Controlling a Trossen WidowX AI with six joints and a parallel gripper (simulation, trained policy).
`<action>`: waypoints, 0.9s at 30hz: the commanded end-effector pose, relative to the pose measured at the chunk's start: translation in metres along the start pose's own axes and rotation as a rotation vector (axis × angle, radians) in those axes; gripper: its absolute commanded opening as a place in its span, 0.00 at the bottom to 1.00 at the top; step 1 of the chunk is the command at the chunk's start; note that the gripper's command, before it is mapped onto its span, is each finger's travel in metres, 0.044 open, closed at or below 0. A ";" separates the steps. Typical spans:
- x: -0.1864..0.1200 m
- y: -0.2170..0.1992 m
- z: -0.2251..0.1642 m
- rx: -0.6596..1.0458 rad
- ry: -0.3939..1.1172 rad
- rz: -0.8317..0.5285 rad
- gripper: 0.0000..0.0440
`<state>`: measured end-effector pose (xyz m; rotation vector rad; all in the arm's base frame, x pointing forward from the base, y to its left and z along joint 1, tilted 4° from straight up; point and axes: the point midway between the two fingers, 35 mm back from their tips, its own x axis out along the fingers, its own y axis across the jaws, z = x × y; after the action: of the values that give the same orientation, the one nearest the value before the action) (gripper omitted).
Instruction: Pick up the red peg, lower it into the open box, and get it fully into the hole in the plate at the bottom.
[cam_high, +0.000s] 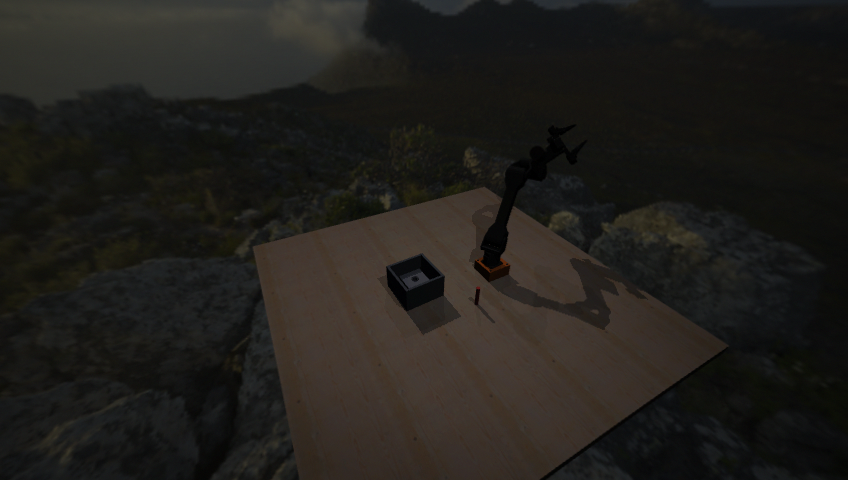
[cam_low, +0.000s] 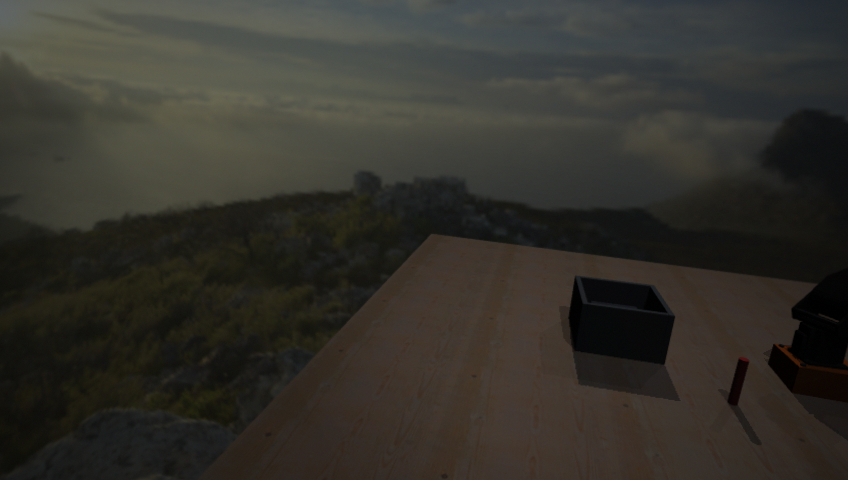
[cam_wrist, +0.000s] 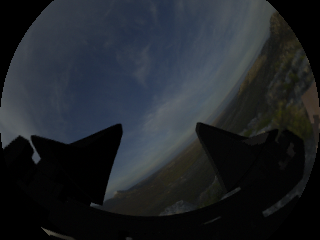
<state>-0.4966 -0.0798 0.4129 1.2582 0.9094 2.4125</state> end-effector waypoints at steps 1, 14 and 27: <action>-0.003 0.005 -0.001 0.014 0.006 0.013 0.96; -0.104 0.125 -0.048 0.139 0.355 0.198 1.00; -0.247 0.246 -0.031 0.188 0.740 0.433 1.00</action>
<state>-0.3907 -0.3800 0.3994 0.6990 1.1464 3.2148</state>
